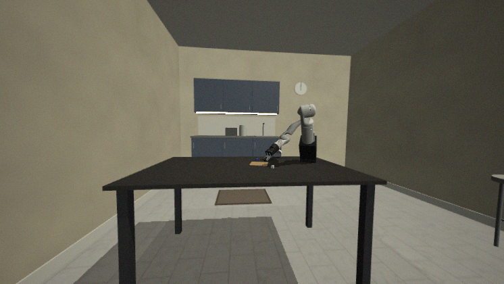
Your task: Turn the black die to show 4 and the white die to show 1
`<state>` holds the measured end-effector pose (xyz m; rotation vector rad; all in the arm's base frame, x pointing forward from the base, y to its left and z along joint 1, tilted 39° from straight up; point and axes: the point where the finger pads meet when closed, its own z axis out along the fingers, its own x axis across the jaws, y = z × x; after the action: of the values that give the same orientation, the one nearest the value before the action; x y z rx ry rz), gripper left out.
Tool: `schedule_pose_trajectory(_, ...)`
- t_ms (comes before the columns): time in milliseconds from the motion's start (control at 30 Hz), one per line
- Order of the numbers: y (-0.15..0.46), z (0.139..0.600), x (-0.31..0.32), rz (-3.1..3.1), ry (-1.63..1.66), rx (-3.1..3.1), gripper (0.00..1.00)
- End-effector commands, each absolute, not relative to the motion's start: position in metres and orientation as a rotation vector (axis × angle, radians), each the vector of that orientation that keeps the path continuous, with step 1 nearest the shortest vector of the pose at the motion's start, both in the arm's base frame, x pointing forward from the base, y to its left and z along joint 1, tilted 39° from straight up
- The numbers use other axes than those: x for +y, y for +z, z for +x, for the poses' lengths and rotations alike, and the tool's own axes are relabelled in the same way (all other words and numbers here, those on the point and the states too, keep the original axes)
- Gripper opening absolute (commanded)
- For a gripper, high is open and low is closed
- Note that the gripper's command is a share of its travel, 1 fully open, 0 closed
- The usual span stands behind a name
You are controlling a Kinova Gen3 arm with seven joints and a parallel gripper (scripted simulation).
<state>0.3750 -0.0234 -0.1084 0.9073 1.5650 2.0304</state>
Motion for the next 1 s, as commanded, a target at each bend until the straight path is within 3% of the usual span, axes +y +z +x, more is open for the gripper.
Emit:
schedule_pose_trajectory(0,-0.1081,0.3750,-0.0243,0.907,2.029,1.565,0.40)
schedule_pose_trajectory(300,-0.1081,0.3750,-0.0243,0.907,2.029,1.565,0.40)
schedule_pose_trajectory(333,-0.1081,0.3750,-0.0243,0.907,2.029,1.565,0.46)
schedule_pose_trajectory(400,-0.1081,0.3750,-0.0243,0.907,2.029,1.565,0.46)
schedule_pose_trajectory(433,-0.1081,0.3750,-0.0243,0.907,2.029,1.565,0.52)
schedule_pose_trajectory(500,-0.1081,0.3750,-0.0243,0.907,2.029,1.565,0.52)
schedule_pose_trajectory(533,-0.1081,0.3750,-0.0243,0.907,2.029,1.565,0.58)
schedule_pose_trajectory(600,-0.1081,0.3750,-0.0243,0.907,2.029,1.565,0.58)
schedule_pose_trajectory(733,-0.1081,0.3750,-0.0243,0.907,2.029,1.565,0.70)
schedule_pose_trajectory(967,-0.1081,0.3750,-0.0243,0.907,2.029,1.565,0.70)
